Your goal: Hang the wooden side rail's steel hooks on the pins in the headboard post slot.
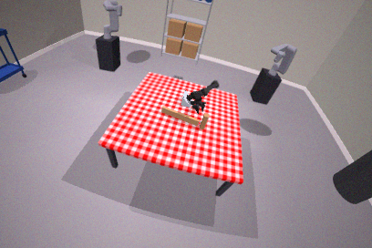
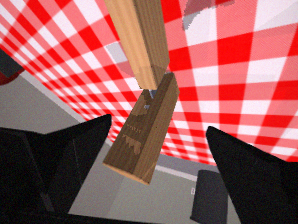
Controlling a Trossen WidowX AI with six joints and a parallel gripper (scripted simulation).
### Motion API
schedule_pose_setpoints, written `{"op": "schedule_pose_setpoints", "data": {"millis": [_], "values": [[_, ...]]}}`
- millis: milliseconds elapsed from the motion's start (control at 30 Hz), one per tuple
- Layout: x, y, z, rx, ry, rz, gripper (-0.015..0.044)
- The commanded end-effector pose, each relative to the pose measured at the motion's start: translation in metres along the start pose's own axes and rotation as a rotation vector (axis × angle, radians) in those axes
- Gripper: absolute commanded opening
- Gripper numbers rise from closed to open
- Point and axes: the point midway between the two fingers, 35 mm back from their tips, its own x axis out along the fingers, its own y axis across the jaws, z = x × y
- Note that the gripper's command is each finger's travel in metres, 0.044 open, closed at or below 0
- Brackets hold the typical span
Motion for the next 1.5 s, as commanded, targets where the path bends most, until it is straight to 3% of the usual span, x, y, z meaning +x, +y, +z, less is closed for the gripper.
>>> {"op": "schedule_pose_setpoints", "data": {"millis": [0,567,933,1200,1467], "values": [[0.001,0.01,0.004,-0.407,0.053,0.007,0.044],[0.004,0.032,0.018,-1.618,0.159,0.128,0.044],[0.002,0.041,0.025,-2.388,0.183,0.31,0.044],[-0.001,0.042,0.025,-2.757,0.187,0.463,0.044],[-0.002,0.042,0.024,-2.769,0.189,0.47,0.044]]}}
